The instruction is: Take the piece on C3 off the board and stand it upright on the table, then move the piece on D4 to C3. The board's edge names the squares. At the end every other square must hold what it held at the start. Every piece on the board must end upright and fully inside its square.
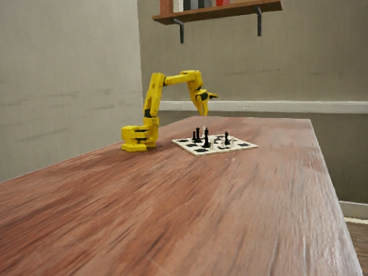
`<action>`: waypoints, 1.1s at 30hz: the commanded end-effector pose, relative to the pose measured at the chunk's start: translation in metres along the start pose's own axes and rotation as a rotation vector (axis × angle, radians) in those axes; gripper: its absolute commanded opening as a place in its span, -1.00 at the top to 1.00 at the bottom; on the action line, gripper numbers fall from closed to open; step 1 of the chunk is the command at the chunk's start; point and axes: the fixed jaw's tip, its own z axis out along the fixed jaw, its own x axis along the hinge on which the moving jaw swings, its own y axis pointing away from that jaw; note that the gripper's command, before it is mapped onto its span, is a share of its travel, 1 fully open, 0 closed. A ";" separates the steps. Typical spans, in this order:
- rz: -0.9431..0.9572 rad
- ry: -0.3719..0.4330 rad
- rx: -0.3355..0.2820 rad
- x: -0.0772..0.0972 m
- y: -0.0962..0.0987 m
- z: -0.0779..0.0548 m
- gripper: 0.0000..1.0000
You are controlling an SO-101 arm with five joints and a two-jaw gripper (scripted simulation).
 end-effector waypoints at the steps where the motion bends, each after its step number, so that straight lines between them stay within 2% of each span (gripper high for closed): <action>1: 0.004 -0.004 -0.003 -0.002 0.002 -0.005 0.80; 11: 0.010 -0.007 -0.001 -0.002 0.000 -0.006 0.80; 14: 0.048 -0.019 0.010 0.000 -0.010 -0.009 0.80; 17: 0.129 -0.046 0.037 0.005 -0.032 -0.016 0.79; 19: 0.129 -0.046 0.037 0.005 -0.032 -0.016 0.79; 20: 0.164 -0.058 0.049 0.008 -0.042 -0.018 0.79; 23: 0.290 -0.099 0.097 0.022 -0.073 -0.028 0.78; 27: 0.472 -0.159 0.177 0.051 -0.111 -0.039 0.77; 30: 0.593 -0.198 0.237 0.075 -0.132 -0.046 0.77; 33: 0.680 -0.226 0.285 0.094 -0.144 -0.049 0.76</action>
